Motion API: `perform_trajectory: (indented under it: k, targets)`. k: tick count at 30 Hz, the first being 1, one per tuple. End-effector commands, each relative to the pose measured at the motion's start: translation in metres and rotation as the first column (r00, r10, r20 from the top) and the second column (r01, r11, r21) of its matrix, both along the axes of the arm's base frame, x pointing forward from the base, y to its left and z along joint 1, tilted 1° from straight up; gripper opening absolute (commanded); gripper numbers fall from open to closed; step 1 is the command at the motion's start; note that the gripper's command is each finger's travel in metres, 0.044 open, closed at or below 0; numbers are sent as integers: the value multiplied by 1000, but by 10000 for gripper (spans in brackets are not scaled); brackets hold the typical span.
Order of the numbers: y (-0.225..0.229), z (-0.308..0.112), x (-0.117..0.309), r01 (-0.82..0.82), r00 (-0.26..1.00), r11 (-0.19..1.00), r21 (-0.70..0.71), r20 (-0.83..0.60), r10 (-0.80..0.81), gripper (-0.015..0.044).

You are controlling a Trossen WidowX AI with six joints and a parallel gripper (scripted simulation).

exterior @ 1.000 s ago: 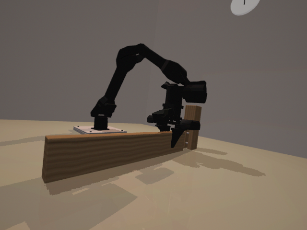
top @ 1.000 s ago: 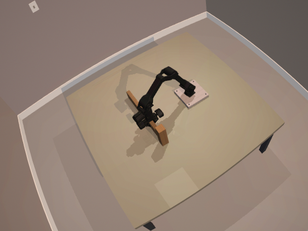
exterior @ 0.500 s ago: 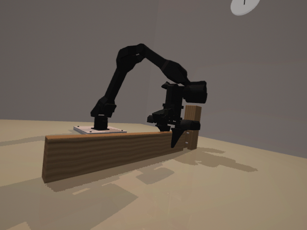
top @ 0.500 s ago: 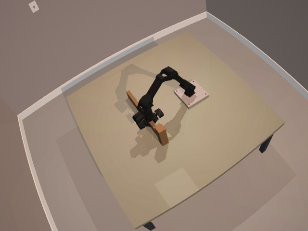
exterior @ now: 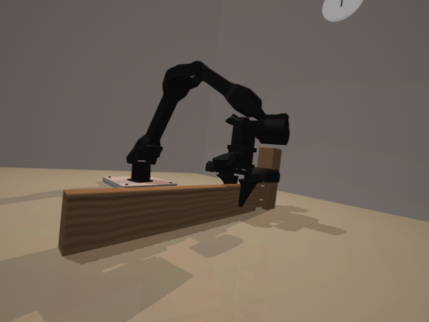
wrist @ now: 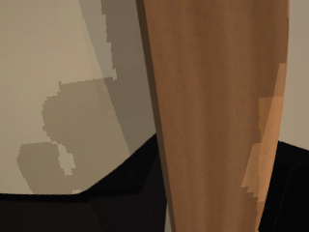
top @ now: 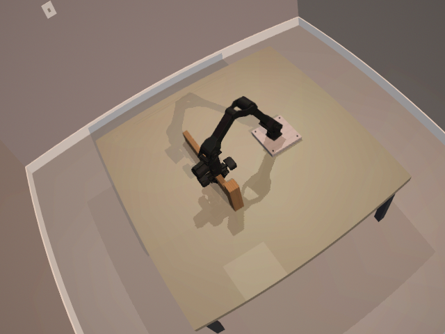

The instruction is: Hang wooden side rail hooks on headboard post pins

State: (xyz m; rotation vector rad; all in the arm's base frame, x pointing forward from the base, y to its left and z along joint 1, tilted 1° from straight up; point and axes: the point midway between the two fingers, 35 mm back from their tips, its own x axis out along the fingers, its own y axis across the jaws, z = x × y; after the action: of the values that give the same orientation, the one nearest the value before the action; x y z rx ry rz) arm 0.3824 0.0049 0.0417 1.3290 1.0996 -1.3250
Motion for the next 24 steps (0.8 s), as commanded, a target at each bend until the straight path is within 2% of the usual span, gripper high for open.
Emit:
perform_trajectory:
  k: [1,24]
  targets:
    - [0,3,0,13,1000,1000,-1,2,-13,0]
    - [0,7,0,13,1000,1000,-1,2,-13,0]
